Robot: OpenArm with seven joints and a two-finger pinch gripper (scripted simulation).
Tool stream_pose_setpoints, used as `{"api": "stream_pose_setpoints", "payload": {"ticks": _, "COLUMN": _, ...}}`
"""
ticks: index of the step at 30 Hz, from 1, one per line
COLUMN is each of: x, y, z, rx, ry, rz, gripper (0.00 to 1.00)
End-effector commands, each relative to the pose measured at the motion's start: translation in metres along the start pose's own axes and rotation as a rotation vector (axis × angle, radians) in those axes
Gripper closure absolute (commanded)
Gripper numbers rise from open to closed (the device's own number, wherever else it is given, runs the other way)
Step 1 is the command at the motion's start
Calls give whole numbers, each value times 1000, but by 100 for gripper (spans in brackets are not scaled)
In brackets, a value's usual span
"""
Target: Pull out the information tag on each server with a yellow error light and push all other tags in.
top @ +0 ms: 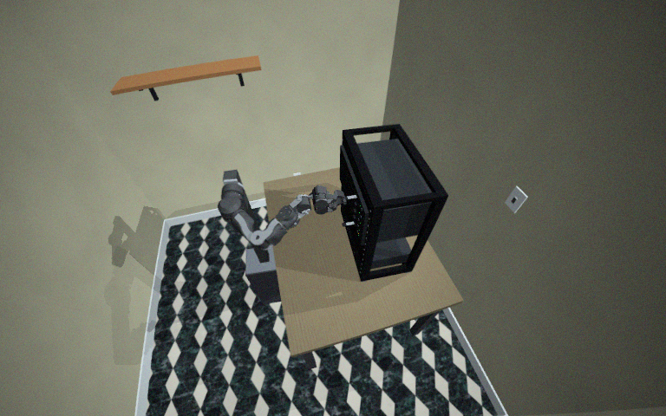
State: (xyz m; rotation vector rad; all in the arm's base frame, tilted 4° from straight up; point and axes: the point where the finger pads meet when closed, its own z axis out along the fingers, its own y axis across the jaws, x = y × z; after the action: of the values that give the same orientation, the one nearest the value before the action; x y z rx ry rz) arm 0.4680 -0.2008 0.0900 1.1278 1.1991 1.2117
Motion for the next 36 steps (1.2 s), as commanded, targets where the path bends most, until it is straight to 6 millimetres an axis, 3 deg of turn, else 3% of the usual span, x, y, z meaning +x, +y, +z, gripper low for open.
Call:
{"api": "stream_pose_setpoints", "payload": {"ticks": 1, "x": 1, "y": 1, "z": -2, "rx": -3, "ry": 3, "rz": 0, "gripper": 100}}
{"api": "stream_pose_setpoints", "payload": {"ticks": 6, "x": 1, "y": 1, "z": -2, "rx": -3, "ry": 3, "rz": 0, "gripper": 100}}
{"api": "stream_pose_setpoints", "payload": {"ticks": 7, "x": 1, "y": 1, "z": -2, "rx": -3, "ry": 3, "rz": 0, "gripper": 90}}
{"api": "stream_pose_setpoints", "payload": {"ticks": 36, "x": 1, "y": 1, "z": -3, "rx": -3, "ry": 3, "rz": 0, "gripper": 90}}
